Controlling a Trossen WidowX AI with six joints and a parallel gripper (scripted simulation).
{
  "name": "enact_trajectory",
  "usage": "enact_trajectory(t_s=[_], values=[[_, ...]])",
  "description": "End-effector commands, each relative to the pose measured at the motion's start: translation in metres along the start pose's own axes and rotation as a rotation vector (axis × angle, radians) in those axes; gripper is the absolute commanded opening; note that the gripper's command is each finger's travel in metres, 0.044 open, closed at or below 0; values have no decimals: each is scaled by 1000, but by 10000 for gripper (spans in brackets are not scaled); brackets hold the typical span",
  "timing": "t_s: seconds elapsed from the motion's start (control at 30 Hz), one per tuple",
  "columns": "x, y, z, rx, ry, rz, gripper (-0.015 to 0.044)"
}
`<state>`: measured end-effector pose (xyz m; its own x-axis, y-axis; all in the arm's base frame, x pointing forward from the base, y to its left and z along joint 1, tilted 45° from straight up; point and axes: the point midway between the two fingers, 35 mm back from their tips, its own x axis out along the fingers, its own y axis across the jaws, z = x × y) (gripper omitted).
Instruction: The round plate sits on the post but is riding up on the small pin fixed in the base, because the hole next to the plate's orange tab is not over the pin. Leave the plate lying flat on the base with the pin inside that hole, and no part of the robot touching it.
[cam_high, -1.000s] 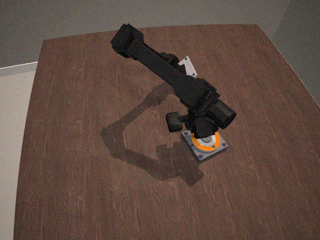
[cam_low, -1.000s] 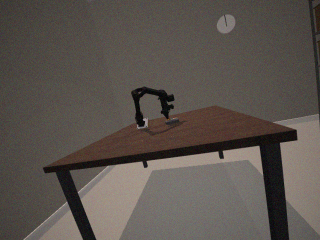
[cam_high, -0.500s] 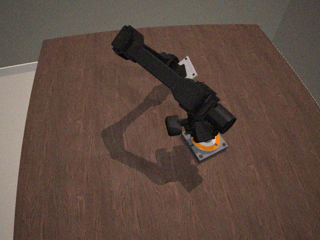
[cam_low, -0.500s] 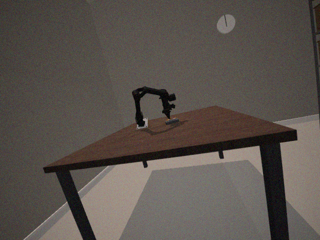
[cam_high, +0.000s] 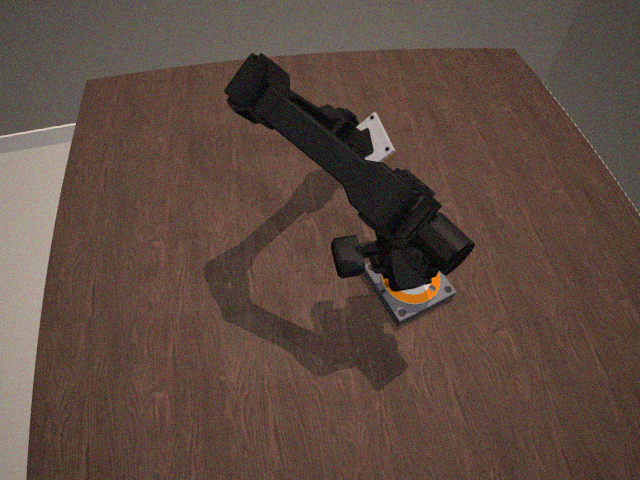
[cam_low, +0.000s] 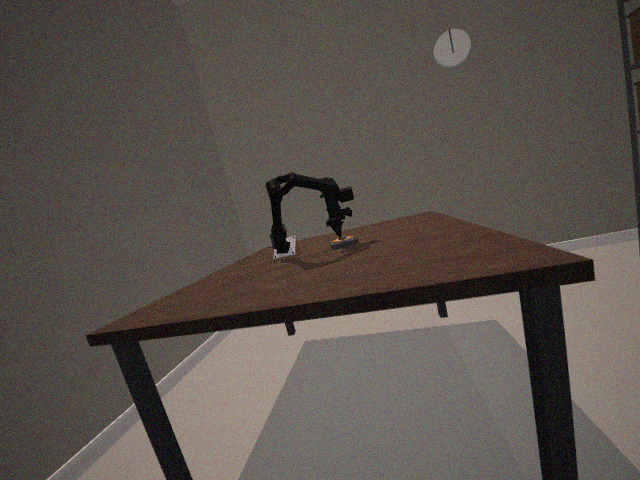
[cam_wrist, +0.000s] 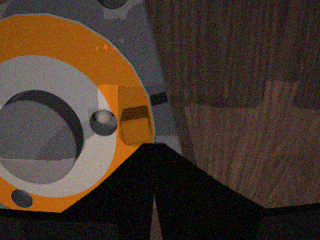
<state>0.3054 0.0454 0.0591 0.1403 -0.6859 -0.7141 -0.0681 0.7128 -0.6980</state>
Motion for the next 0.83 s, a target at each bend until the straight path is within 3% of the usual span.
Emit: enact_trajectory(t_s=[0.0, 0.3, 0.8], values=[[-8, 1, 2, -4, 0, -5, 0], [-43, -1, 2, -5, 1, -5, 0], [-36, 0, 3, -7, -7, -8, 0]])
